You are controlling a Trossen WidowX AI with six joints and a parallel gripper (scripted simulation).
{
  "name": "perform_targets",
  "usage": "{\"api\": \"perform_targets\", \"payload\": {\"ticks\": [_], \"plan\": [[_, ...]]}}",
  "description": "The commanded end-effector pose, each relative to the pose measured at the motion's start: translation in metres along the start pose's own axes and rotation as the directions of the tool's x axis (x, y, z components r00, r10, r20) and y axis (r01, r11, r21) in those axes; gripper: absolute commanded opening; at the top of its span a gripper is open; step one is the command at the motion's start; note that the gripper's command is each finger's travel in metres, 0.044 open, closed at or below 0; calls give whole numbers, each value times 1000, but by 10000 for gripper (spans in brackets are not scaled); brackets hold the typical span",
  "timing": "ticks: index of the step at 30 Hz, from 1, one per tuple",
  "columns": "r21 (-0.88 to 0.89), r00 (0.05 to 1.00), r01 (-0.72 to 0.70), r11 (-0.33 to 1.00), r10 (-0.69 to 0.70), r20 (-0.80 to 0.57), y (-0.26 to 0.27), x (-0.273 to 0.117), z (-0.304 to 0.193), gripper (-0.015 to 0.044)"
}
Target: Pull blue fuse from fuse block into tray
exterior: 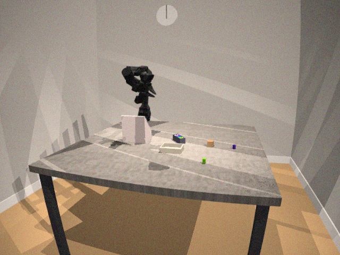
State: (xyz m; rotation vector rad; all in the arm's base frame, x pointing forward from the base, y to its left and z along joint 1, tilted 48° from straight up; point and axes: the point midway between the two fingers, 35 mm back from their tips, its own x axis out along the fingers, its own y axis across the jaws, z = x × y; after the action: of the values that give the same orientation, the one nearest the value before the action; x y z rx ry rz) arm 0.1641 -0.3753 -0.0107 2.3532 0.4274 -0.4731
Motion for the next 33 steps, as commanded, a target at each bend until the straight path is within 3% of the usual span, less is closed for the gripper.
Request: {"api": "perform_targets", "payload": {"ticks": [1, 7, 14, 19, 25, 33], "plan": [[-328, 983, 144, 934, -173, -61, -14, 50, -50, 73], [-740, 912, 183, 647, -392, -117, -42, 105, -119, 73], [-984, 774, -36, 173, -618, -137, -94, 143, -198, 73], [-941, 650, -315, -125, -751, -118, -137, 154, -252, 73], [-653, 483, -680, -334, -874, -57, -195, 149, -304, 73], [-613, 466, -712, -342, -883, -48, -200, 148, -306, 73]]}}
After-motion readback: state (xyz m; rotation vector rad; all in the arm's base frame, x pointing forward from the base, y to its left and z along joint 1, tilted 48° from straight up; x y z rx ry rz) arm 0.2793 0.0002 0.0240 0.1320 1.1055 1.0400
